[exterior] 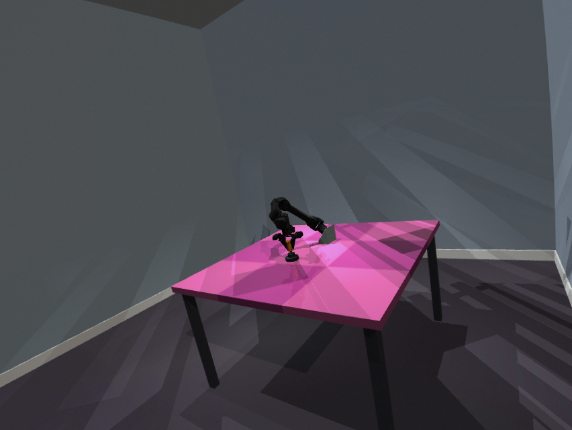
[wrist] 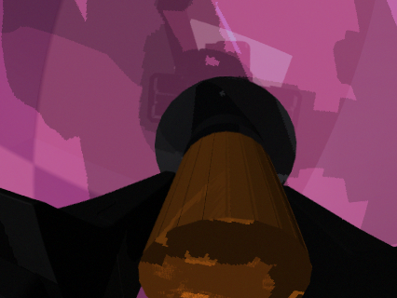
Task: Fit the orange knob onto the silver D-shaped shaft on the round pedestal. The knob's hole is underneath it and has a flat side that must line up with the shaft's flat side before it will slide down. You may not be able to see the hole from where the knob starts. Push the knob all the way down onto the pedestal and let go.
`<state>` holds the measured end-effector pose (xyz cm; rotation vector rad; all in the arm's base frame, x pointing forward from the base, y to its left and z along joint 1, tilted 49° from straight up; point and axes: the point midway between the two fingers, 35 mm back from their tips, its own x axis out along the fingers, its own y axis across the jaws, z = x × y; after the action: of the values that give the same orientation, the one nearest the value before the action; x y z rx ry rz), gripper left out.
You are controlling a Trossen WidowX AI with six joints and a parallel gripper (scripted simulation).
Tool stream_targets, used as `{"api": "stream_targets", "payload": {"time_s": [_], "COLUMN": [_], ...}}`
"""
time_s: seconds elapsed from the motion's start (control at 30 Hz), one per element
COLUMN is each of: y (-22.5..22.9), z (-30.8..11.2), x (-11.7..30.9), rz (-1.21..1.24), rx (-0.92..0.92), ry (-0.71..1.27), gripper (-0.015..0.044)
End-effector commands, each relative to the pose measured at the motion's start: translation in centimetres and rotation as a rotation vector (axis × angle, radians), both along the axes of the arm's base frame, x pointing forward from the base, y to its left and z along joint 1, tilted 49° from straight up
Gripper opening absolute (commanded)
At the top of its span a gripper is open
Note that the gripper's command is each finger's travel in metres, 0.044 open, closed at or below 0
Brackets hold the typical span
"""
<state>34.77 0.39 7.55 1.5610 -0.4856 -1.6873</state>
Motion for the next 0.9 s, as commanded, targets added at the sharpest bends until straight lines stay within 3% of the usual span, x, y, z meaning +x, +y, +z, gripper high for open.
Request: {"api": "stream_targets", "payload": {"time_s": [0.0,0.2,0.87], "y": [0.28,0.32,0.01], "z": [0.26,0.26,0.14], "x": [0.12,0.21,0.52], "rz": [-0.005,-0.162,-1.091], "rx": [0.001,0.013,0.085], "ry": [-0.013,-0.189,-1.229], "gripper": [0.0,0.0,0.0]}}
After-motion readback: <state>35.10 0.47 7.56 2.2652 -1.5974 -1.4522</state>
